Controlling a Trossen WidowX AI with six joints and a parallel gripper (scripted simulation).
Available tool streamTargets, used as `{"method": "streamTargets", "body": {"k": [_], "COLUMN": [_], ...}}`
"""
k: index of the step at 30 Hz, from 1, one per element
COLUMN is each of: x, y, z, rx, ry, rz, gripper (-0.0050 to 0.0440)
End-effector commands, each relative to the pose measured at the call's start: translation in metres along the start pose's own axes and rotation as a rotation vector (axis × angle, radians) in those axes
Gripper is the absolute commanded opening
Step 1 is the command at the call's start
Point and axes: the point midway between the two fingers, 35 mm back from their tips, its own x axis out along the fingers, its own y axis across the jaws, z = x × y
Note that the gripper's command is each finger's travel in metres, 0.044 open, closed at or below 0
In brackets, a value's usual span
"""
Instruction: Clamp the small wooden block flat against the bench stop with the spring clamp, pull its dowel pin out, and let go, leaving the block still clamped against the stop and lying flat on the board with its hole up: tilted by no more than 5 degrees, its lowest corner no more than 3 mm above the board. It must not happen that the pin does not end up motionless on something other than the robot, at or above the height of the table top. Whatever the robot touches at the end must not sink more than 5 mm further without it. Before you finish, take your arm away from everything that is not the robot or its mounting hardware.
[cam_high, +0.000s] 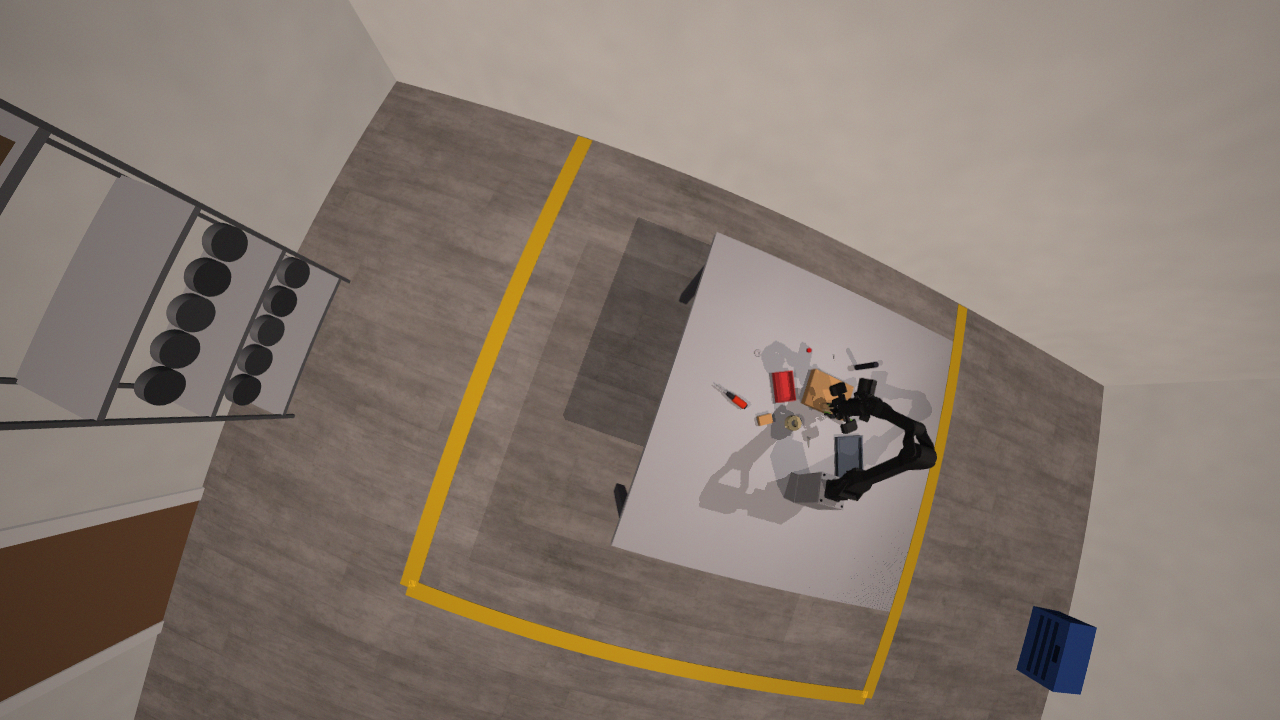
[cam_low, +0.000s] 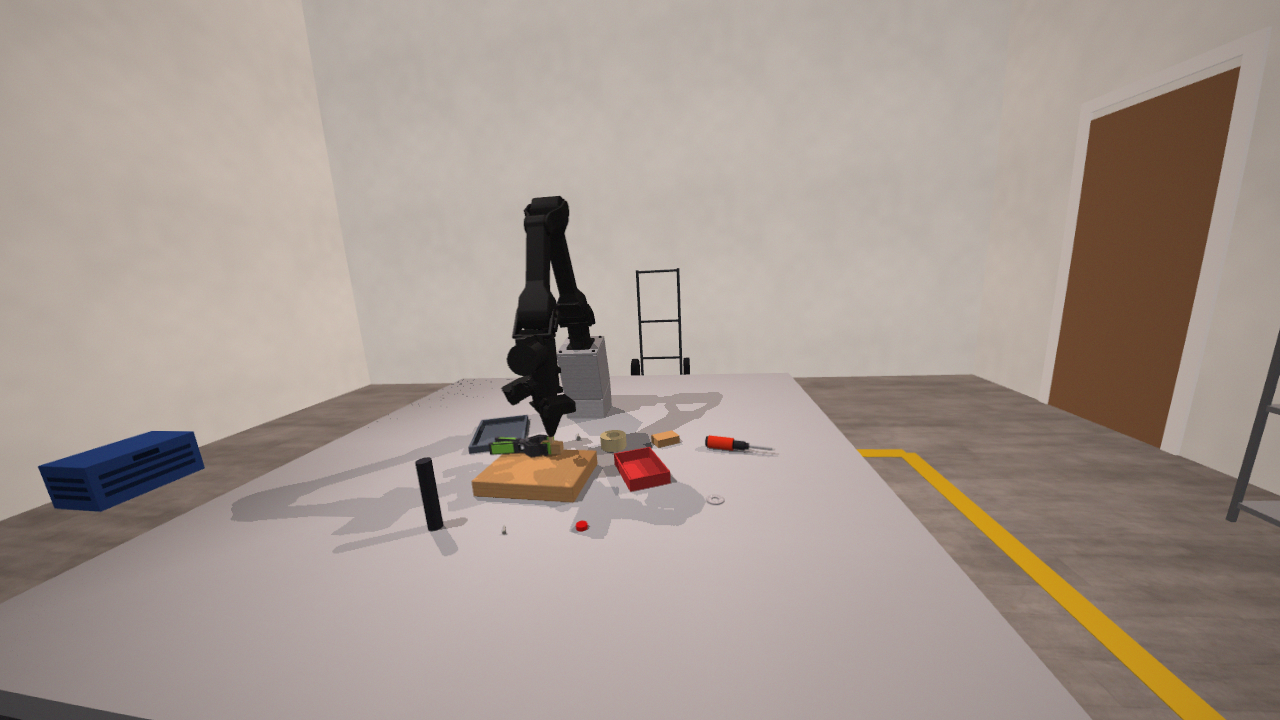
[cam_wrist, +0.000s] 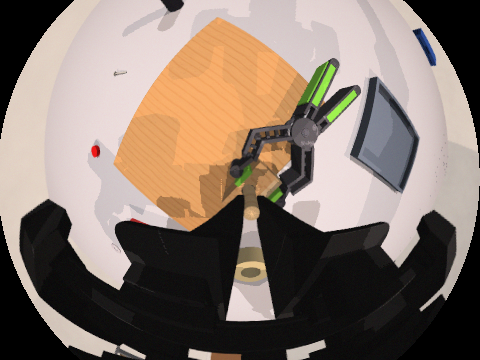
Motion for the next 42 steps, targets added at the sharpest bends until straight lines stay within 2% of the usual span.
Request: {"method": "streamTargets", "body": {"k": [1, 15, 28, 30, 42], "x": [-0.0023, -0.0027, -0.0031, -0.0031, -0.0034], "y": [0.0004, 0.0003, 0.0003, 0.0003, 0.0003], "z": [0.0002, 0.0002, 0.0002, 0.0002, 0.0002], "rx": [0.019, 0.226, 0.610, 0.610, 1.001], "ry": [-0.001, -0.001, 0.000, 0.000, 0.000], "rz": [0.002, 0.002, 0.002, 0.002, 0.002], "gripper": [0.0000, 0.0000, 0.0000, 0.0000, 0.0000]}}
